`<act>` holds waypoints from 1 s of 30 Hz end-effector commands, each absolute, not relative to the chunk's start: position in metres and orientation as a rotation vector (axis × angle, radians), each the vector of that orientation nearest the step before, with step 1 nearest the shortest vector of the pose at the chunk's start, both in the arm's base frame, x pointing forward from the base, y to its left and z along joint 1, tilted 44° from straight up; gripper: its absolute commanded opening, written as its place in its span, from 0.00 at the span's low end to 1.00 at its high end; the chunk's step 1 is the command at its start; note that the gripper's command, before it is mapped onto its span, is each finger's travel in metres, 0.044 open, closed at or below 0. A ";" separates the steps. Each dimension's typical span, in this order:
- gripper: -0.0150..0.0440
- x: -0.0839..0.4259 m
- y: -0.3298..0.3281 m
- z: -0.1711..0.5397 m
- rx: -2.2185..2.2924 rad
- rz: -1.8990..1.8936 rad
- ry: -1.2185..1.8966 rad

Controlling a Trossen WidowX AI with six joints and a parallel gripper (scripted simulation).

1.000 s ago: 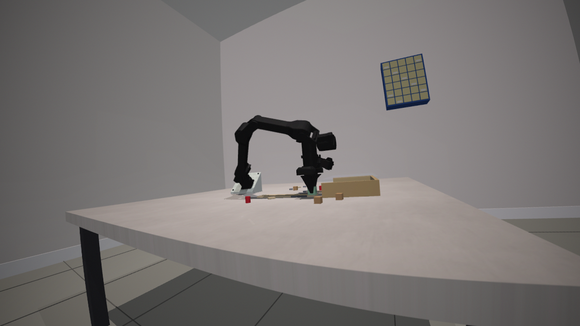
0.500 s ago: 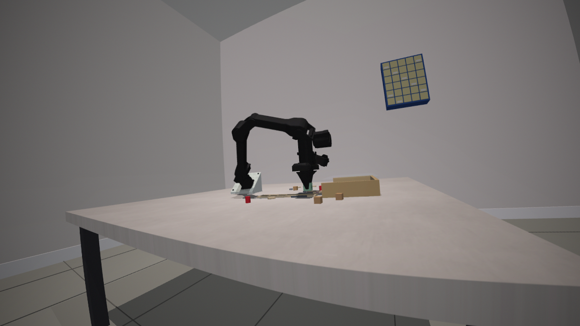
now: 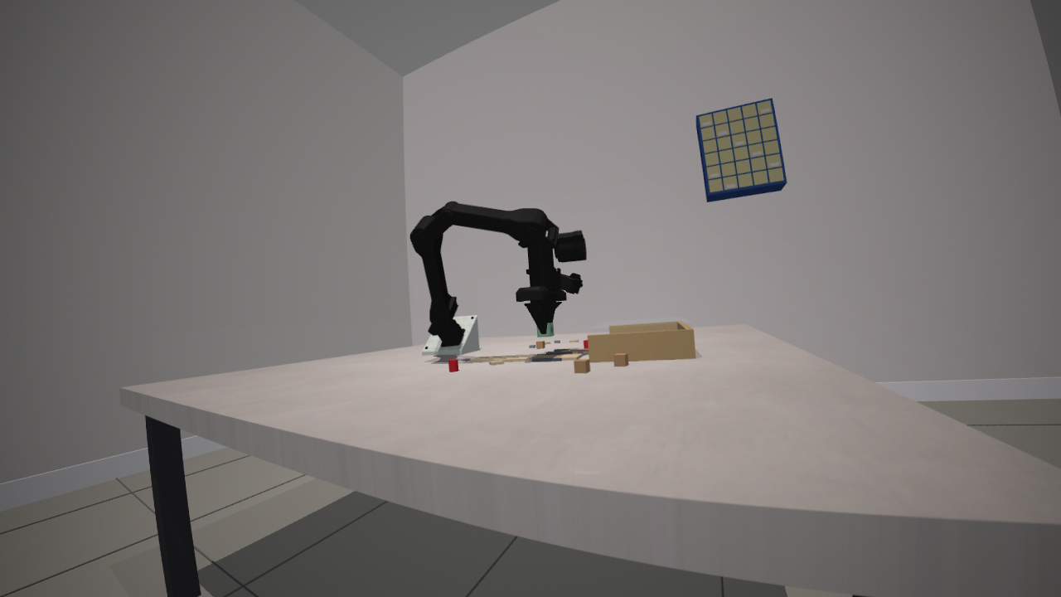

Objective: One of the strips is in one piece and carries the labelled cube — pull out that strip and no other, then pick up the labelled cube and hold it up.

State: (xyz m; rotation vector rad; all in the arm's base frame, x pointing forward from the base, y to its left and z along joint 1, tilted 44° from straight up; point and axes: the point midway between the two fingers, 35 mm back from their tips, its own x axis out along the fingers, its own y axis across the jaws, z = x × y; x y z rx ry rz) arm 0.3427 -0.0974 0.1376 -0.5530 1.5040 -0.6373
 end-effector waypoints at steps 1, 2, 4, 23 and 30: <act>0.25 0.331 -0.091 0.135 -0.552 -0.635 1.501; 0.25 0.328 -0.089 0.134 -0.552 -0.635 1.501; 0.25 0.321 -0.086 0.132 -0.552 -0.634 1.502; 0.25 0.276 -0.062 0.124 -0.553 -0.633 1.506; 0.25 0.276 -0.046 0.141 -0.553 -0.632 1.507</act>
